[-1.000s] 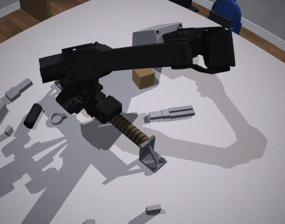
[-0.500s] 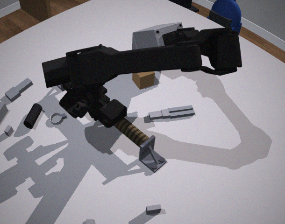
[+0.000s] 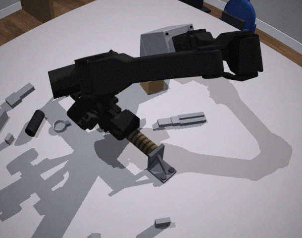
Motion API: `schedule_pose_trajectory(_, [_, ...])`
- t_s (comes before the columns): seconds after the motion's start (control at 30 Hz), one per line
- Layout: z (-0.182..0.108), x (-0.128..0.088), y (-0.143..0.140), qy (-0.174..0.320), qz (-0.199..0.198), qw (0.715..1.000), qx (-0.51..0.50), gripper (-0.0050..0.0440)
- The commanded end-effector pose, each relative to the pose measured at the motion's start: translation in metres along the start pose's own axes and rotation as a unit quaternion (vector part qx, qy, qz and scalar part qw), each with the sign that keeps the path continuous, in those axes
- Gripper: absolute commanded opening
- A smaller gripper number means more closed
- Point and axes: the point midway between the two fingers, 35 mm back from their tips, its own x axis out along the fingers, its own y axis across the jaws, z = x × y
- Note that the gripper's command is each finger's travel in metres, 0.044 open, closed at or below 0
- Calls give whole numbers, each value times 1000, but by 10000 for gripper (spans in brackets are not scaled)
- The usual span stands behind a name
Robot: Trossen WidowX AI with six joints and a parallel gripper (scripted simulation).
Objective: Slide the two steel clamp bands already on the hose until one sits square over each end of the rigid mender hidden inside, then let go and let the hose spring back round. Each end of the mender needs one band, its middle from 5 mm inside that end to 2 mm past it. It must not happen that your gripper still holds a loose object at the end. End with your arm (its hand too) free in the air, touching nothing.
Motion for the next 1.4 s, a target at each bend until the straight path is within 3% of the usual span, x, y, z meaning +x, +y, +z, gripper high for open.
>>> schedule_pose_trajectory(0.0, [0,-1,6,-1,2,1000,-1,0])
schedule_pose_trajectory(0.93, [0,-1,25,-1,2,1000,-1,0])
schedule_pose_trajectory(1.0, [0,0,23,0,1,1000,-1,48])
schedule_pose_trajectory(1.07, [0,0,23,0,1,1000,-1,48])
schedule_pose_trajectory(1.13, [0,0,23,0,1,1000,-1,90])
schedule_pose_trajectory(1.37, [0,0,23,0,1,1000,-1,90])
